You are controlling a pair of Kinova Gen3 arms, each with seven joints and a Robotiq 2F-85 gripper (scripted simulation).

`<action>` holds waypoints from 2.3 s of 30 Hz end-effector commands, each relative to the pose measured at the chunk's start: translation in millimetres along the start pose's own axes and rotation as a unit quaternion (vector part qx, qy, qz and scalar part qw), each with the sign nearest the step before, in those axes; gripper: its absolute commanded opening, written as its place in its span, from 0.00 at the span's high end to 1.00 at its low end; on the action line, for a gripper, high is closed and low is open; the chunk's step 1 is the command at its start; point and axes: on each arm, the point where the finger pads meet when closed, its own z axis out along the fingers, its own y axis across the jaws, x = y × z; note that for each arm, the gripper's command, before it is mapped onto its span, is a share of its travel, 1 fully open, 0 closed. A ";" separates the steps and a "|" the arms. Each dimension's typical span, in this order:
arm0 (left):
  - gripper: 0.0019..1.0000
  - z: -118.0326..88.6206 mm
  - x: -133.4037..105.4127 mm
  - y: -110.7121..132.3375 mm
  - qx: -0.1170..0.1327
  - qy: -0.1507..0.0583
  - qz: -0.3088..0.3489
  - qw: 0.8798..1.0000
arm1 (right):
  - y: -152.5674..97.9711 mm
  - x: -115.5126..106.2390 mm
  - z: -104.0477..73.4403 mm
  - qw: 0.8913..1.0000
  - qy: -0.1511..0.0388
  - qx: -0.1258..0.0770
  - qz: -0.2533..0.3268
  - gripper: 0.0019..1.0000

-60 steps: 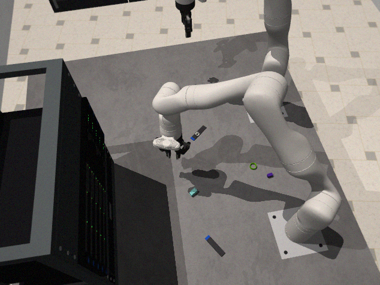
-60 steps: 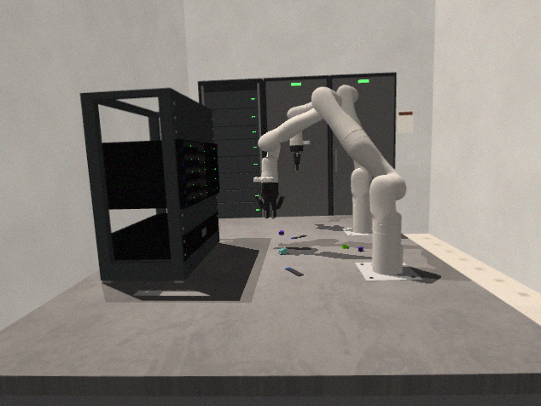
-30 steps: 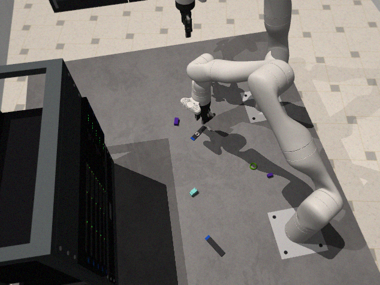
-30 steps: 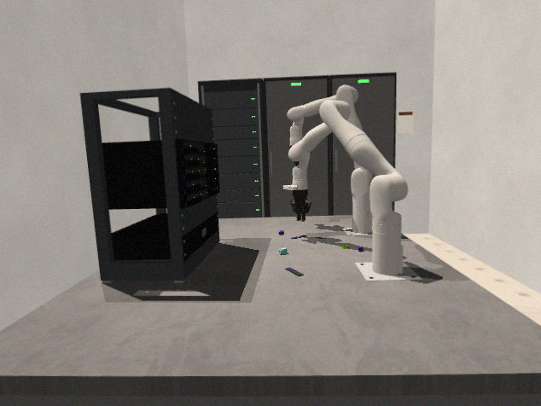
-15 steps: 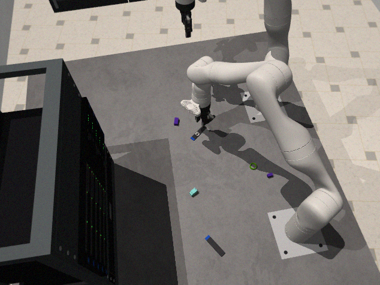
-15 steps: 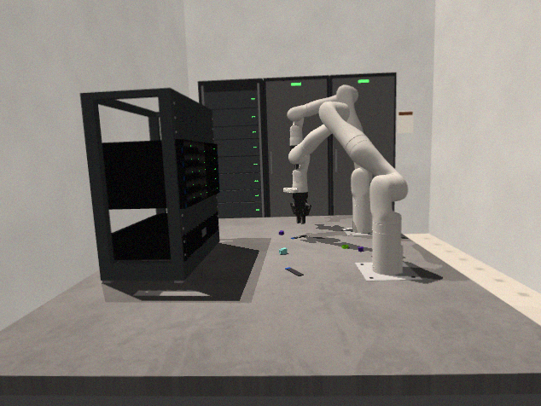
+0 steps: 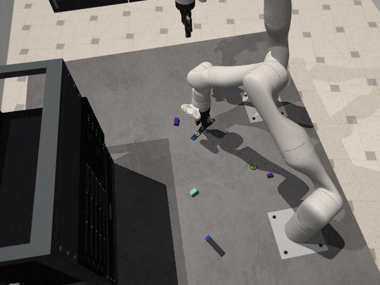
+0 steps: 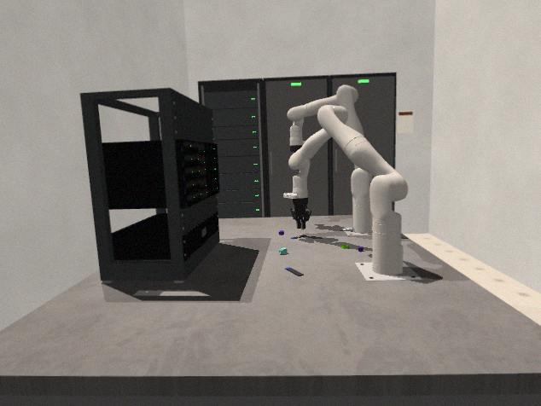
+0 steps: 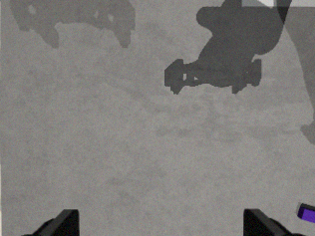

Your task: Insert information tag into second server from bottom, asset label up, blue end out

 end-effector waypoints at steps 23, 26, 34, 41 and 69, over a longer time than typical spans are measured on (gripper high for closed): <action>0.65 26.0 -0.2 1.3 -0.002 0.000 0.000 1.000 | -0.1 -0.1 -0.5 1.000 -0.001 0.000 0.000 0.00; 0.65 26.3 -0.3 1.4 -0.002 0.000 0.000 1.000 | -0.1 -0.1 -0.5 1.000 -0.001 0.000 0.000 0.00; 0.65 31.0 -0.3 1.4 -0.002 0.000 0.000 1.000 | -0.1 -0.1 -0.5 1.000 -0.001 0.000 0.000 0.00; 0.65 35.0 -0.3 1.4 -0.002 0.000 0.000 1.000 | -0.1 -0.1 -0.5 1.000 -0.001 0.000 0.000 0.00; 0.81 38.1 -0.3 1.4 -0.002 0.000 0.000 1.000 | -0.1 -0.1 -0.5 1.000 -0.001 0.000 0.000 0.00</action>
